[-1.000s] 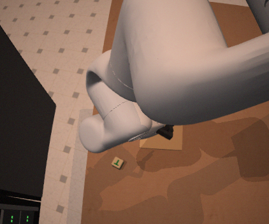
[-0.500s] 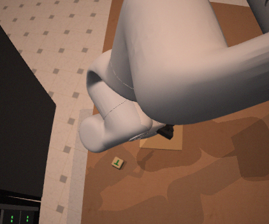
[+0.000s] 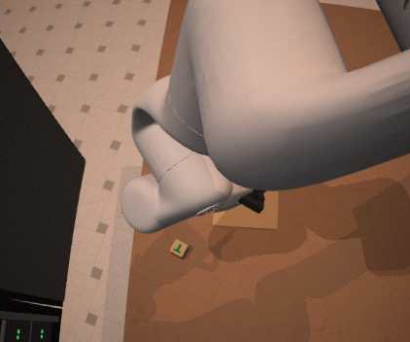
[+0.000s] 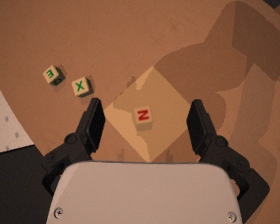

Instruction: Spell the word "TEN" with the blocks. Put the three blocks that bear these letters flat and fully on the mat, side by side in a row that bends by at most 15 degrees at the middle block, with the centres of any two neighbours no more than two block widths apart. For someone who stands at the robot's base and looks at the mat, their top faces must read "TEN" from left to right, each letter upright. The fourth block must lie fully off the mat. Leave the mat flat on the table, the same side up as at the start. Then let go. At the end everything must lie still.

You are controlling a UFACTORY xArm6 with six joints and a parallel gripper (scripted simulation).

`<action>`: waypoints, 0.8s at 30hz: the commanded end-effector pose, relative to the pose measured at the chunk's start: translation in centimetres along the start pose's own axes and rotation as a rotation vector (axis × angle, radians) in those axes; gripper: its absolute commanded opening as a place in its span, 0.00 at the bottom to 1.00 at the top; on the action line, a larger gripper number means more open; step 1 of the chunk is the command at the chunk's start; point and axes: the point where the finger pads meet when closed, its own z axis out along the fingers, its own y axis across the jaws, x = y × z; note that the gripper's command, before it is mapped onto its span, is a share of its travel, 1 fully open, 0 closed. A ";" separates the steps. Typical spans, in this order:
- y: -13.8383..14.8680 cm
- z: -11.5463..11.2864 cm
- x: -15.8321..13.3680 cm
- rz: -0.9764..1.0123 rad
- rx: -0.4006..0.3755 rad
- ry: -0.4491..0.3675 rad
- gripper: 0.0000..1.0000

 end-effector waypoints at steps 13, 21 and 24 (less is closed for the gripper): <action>-2.6 0.7 0.3 0.002 0.000 -0.004 1.00; -10.3 3.3 2.5 0.002 0.001 -0.004 1.00; -11.9 3.9 3.2 0.002 0.003 -0.003 1.00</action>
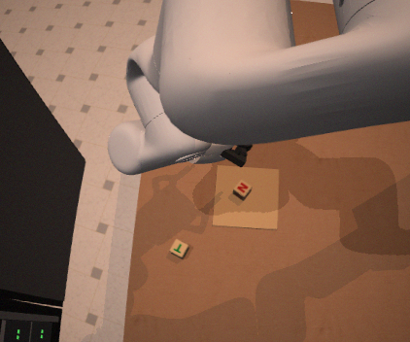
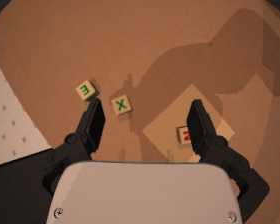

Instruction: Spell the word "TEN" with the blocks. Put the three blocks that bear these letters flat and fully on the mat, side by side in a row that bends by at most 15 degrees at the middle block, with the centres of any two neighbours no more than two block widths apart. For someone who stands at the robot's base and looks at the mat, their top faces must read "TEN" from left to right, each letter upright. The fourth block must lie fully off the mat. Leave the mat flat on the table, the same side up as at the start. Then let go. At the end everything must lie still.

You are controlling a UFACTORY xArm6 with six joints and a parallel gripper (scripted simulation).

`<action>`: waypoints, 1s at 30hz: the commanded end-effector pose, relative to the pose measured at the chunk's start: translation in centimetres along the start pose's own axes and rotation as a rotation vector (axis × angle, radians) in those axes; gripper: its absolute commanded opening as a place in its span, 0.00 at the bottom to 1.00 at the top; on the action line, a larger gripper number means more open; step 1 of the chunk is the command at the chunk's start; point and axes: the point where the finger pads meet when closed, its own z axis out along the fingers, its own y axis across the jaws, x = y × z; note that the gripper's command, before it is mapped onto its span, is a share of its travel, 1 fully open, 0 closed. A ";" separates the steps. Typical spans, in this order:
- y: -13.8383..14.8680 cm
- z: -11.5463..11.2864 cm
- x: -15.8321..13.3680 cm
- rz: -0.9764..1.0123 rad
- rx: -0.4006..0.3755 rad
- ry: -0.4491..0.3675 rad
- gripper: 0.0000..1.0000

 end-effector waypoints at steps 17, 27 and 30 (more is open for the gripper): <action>-4.3 1.6 1.0 -0.002 -0.002 -0.003 1.00; -4.3 1.6 1.0 -0.002 -0.002 -0.003 1.00; -4.3 1.6 1.0 -0.002 -0.002 -0.003 1.00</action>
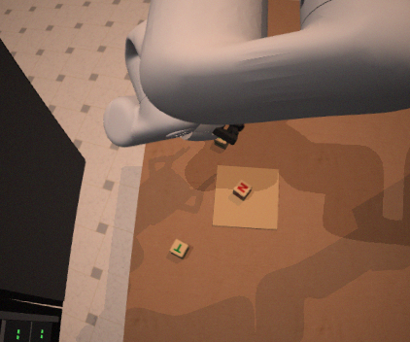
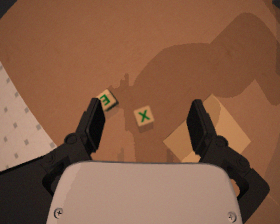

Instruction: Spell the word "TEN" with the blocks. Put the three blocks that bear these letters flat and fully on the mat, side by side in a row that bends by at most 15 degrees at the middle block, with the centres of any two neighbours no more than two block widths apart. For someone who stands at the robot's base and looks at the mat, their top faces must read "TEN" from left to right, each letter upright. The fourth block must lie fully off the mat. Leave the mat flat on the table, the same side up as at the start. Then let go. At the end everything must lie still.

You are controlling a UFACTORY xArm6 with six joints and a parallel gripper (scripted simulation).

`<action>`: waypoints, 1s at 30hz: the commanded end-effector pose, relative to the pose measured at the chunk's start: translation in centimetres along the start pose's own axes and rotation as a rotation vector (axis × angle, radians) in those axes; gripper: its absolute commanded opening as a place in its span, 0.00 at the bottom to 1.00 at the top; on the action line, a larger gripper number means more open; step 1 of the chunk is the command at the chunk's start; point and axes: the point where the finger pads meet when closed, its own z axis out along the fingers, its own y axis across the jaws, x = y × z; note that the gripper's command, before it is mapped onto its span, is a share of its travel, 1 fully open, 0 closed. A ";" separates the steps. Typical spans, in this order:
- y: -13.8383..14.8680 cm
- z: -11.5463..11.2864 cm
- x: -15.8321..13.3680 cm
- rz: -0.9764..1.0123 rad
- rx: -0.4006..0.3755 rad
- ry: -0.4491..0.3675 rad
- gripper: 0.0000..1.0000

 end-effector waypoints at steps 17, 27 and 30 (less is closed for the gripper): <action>-0.1 -0.1 0.0 0.002 0.002 -0.002 1.00; -0.6 0.0 0.1 0.002 0.002 -0.002 1.00; -4.3 1.0 1.0 0.002 0.001 -0.002 1.00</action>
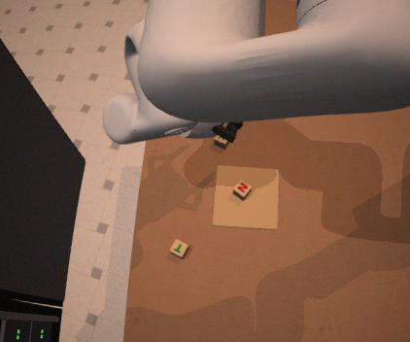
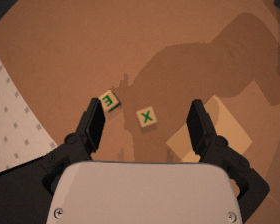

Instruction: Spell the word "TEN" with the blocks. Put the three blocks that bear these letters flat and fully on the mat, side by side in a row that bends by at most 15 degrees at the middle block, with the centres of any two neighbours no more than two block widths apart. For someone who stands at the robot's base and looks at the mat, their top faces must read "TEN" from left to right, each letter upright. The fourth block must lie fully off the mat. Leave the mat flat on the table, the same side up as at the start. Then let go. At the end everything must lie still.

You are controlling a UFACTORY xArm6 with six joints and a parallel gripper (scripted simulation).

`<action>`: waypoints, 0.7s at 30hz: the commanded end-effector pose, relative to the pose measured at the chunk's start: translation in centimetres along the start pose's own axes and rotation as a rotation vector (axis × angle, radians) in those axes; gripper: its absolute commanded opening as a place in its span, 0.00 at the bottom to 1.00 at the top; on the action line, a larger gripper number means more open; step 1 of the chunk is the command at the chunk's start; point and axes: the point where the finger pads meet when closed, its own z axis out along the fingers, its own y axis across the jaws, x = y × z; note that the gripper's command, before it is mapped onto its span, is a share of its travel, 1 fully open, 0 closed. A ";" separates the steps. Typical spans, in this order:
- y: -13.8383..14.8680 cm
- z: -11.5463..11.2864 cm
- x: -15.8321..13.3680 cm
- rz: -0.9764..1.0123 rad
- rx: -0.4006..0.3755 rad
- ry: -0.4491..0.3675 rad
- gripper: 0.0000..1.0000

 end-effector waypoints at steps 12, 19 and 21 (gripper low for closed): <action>-6.6 1.8 1.8 0.003 0.002 -0.002 1.00; -6.6 1.8 1.8 0.003 0.002 -0.002 1.00; -6.6 1.8 1.8 0.003 0.002 -0.002 1.00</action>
